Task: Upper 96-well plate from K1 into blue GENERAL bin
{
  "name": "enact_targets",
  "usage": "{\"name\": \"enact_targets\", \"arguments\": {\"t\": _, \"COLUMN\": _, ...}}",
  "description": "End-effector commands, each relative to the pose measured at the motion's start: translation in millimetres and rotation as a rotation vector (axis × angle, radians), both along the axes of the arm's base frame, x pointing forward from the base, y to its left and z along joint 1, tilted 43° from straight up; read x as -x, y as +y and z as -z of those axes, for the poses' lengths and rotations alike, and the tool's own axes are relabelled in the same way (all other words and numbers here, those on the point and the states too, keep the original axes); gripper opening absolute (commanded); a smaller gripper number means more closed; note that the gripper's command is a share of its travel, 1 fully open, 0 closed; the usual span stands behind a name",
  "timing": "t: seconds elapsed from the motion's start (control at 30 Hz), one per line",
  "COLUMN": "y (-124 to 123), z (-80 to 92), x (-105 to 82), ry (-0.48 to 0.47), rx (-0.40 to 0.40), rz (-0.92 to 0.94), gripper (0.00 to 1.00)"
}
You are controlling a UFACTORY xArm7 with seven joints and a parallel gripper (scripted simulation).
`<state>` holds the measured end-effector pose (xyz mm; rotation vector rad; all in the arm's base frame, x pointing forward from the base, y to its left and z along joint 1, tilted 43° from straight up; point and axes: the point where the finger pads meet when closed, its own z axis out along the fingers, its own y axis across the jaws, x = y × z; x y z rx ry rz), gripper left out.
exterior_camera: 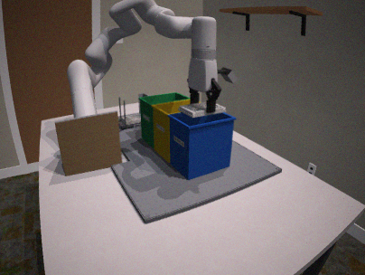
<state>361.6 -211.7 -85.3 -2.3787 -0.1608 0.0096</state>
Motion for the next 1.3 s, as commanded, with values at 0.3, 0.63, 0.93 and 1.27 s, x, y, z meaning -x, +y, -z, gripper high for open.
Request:
{"name": "enact_targets", "arguments": {"t": 0.3, "y": -1.0, "z": 0.5, "x": -0.4, "ry": -0.002, "rx": 0.004, "rz": 0.002, "gripper": 0.00}}
{"name": "enact_targets", "arguments": {"t": 0.63, "y": -0.1, "z": 1.5, "x": -0.4, "ry": -0.002, "rx": 0.004, "rz": 0.002, "gripper": 0.00}}
{"name": "enact_targets", "arguments": {"t": 0.93, "y": 0.9, "z": 2.6, "x": -0.3, "ry": -0.002, "rx": 0.004, "rz": 0.002, "gripper": 0.00}}
{"name": "enact_targets", "arguments": {"t": 1.27, "y": 1.7, "z": 3.4, "x": -0.2, "ry": -0.002, "rx": 0.004, "rz": 0.002, "gripper": 0.00}}
